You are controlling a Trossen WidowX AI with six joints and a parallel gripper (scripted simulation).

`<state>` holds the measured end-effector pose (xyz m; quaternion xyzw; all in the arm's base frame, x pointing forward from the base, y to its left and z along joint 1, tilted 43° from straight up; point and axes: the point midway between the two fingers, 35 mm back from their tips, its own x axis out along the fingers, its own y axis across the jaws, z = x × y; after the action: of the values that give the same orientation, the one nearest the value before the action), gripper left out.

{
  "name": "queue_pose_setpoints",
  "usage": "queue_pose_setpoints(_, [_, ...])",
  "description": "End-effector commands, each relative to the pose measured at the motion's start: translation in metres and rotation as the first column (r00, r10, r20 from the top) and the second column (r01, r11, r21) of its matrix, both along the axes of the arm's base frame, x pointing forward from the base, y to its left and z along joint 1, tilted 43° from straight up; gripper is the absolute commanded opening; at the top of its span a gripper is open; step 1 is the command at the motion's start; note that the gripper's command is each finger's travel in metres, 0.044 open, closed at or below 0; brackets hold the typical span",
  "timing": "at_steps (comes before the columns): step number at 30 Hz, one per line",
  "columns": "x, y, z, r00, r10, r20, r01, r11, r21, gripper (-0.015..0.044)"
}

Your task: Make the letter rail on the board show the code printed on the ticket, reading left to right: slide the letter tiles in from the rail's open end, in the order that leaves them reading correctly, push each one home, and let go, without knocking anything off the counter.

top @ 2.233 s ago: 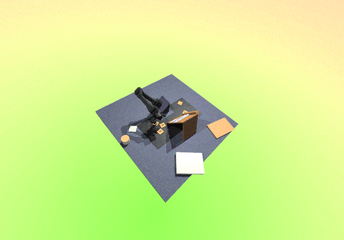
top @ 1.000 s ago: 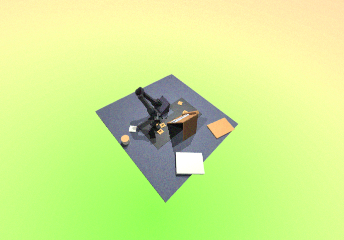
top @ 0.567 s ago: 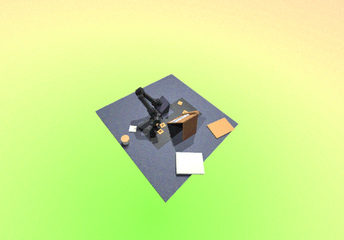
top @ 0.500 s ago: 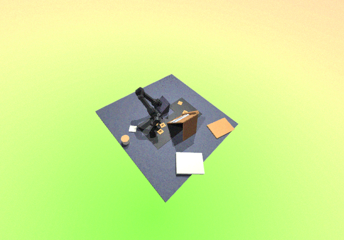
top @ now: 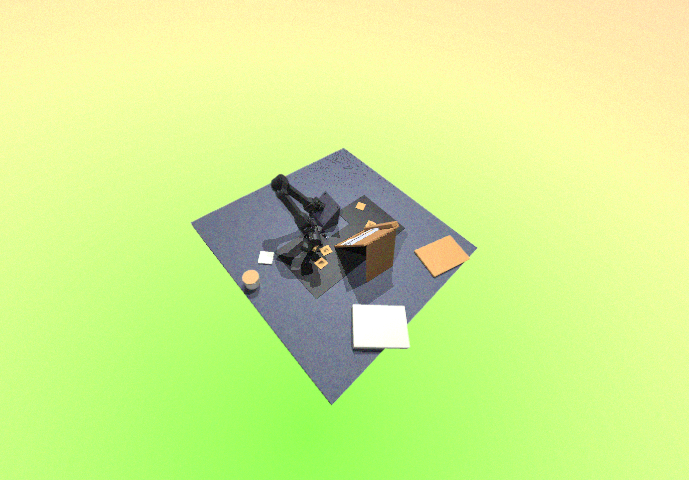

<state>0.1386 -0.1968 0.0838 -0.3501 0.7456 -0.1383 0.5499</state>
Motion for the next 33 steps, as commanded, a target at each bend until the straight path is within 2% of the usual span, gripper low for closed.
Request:
queue_pose_setpoints(1, [0.0, 0.002, 0.002, 1.0, -0.002, 0.007, 0.002, 1.0, -0.001, 0.0])
queue_pose_setpoints(33, [0.004, 0.018, 0.01, 1.0, -0.002, 0.007, 0.002, 1.0, 0.0, 0.0])
